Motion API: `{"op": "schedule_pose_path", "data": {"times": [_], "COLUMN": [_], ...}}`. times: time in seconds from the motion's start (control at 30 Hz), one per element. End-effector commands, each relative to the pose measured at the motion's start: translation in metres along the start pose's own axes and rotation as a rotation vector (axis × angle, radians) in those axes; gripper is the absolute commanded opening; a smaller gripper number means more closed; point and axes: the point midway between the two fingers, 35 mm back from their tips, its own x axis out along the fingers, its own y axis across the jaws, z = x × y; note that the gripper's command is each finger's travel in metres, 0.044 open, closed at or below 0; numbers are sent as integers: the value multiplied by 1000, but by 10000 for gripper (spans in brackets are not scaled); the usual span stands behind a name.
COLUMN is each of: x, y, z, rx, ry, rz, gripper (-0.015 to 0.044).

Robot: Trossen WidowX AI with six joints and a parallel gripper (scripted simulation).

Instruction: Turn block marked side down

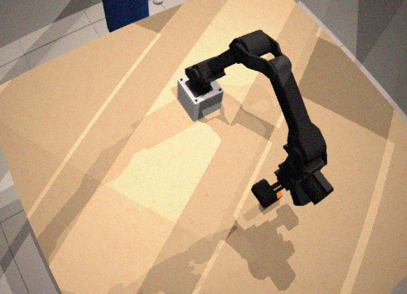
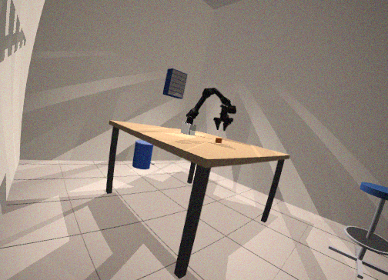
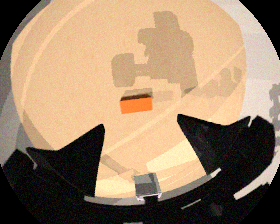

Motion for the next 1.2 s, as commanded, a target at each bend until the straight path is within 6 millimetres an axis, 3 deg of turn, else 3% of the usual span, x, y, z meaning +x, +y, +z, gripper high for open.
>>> {"op": "schedule_pose_path", "data": {"times": [0.0, 0.1, 1.17], "x": [12, 36, 81], "y": [1, 1, 1], "z": [-1, -2, -3], "rx": [-2, -3, -3], "ry": [20, 20, 20], "rz": [5, 5, 6], "gripper": [440, 440, 440]}}
